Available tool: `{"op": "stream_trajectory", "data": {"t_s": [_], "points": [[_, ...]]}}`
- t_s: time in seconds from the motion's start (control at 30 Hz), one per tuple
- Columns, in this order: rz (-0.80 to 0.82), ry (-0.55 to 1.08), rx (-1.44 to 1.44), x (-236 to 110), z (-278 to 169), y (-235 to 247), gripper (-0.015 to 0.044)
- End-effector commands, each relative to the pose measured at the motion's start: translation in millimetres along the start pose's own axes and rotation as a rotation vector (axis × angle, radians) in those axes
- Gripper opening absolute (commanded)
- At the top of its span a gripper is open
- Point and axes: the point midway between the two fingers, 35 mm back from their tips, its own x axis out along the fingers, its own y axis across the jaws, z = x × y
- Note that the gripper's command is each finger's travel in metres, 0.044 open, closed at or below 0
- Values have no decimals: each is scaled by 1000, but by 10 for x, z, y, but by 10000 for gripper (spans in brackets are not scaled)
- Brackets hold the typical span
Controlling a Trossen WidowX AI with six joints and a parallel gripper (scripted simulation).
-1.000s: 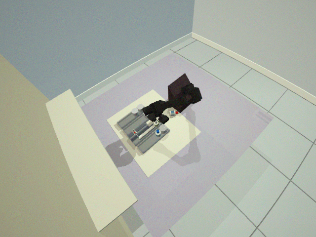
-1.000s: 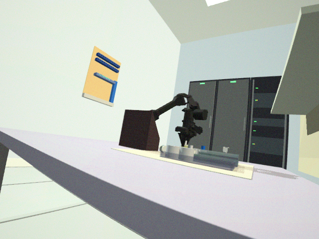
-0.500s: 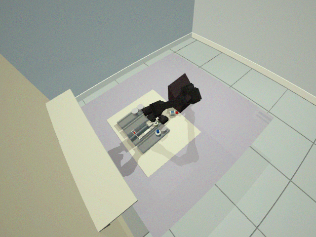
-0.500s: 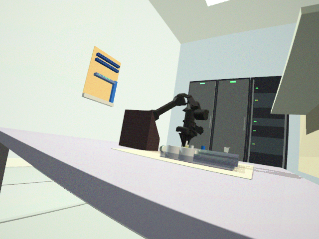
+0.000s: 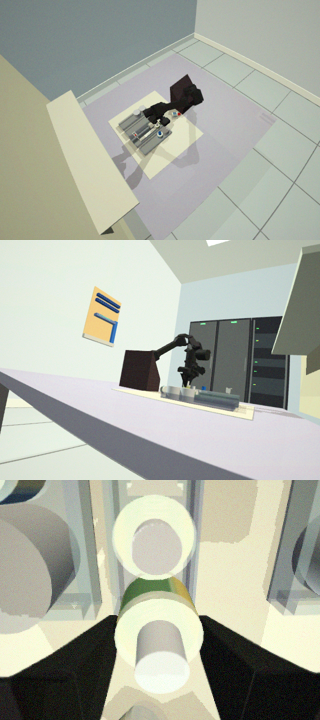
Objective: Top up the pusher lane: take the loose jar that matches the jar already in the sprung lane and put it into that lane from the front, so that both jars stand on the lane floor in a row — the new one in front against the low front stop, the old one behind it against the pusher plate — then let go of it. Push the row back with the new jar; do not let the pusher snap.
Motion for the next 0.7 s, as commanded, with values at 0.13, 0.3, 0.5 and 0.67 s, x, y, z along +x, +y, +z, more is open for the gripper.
{"op": "stream_trajectory", "data": {"t_s": [0.13,0.3,0.5,0.67], "points": [[5,-24,-19,-45,121,29,0],[5,-24,-19,-46,140,31,0],[5,-24,-19,-44,149,32,0],[5,-24,-19,-44,149,32,0]]}}
